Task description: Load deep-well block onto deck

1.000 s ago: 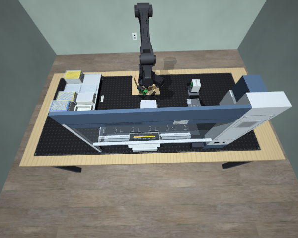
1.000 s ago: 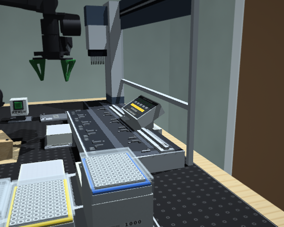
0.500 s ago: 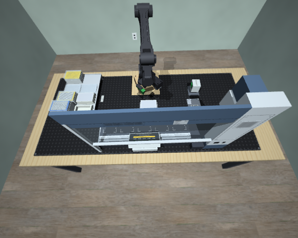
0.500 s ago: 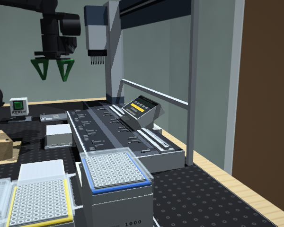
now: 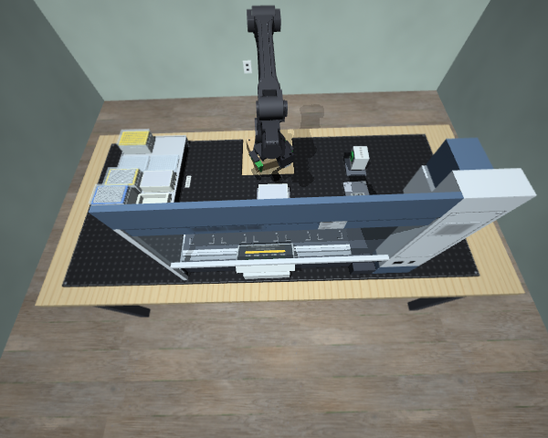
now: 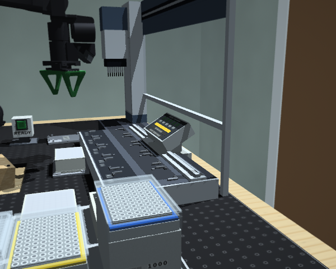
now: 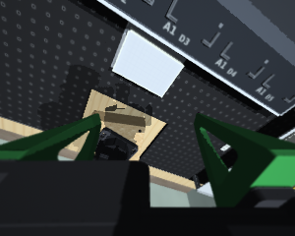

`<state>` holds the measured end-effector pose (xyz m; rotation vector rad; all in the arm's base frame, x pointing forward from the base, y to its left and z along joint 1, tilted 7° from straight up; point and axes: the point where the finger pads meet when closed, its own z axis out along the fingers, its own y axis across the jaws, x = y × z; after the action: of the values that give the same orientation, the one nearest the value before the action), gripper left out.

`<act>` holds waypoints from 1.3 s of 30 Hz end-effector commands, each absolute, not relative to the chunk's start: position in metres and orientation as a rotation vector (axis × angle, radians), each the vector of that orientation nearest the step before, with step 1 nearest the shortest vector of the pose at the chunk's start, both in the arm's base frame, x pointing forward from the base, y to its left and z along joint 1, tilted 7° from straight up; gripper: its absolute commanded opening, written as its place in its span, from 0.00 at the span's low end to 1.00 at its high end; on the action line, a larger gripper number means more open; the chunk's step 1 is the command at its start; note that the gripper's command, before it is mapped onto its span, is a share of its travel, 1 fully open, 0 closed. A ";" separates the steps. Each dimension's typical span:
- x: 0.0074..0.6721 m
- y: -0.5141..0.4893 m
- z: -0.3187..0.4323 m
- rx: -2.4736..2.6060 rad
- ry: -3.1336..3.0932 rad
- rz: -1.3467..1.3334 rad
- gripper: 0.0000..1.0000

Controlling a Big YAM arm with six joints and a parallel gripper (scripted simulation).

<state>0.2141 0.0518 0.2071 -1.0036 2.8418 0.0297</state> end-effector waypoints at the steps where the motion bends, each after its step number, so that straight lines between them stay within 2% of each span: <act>1: 0.219 0.055 0.222 -0.848 2.856 0.039 1.00; 39: 0.212 0.054 0.211 0.102 3.019 0.103 1.00</act>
<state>0.2132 0.0517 0.2080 -0.0209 3.0230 0.0922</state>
